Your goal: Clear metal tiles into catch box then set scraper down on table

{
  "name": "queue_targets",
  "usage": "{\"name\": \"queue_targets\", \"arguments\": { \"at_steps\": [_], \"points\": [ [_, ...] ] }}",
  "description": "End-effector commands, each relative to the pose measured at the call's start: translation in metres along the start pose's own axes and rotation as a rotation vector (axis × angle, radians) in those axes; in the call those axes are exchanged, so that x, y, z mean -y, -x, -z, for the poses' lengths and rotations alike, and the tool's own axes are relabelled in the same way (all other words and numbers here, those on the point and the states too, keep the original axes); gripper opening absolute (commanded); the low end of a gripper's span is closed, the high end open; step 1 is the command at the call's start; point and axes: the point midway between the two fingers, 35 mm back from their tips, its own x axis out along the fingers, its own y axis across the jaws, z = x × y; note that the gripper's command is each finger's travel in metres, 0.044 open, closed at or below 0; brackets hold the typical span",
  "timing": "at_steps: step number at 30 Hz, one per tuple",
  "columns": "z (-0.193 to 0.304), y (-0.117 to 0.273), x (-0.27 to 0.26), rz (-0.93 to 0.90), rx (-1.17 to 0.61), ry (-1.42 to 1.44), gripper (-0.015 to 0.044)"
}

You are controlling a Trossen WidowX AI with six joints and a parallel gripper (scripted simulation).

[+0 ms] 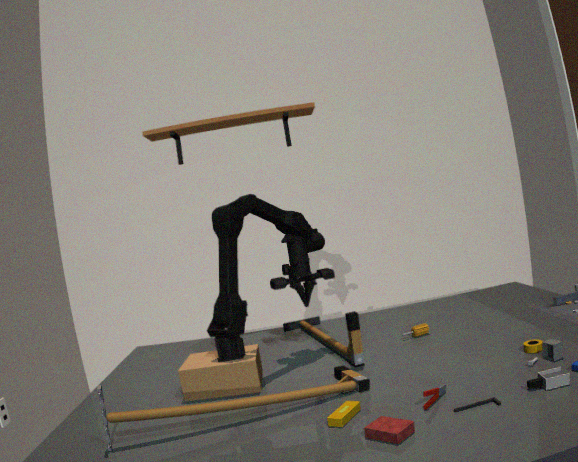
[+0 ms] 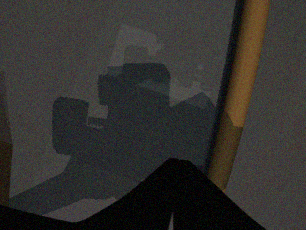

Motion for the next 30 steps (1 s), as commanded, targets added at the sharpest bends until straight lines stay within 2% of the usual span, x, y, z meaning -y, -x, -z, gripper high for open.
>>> {"name": "queue_targets", "arguments": {
  "at_steps": [1,30],
  "points": [
    [0.0,-0.011,0.0,-0.008,-0.003,0.002,0.0],
    [-0.001,-0.087,0.0,-0.008,-0.003,0.002,0.0]
  ]
}}
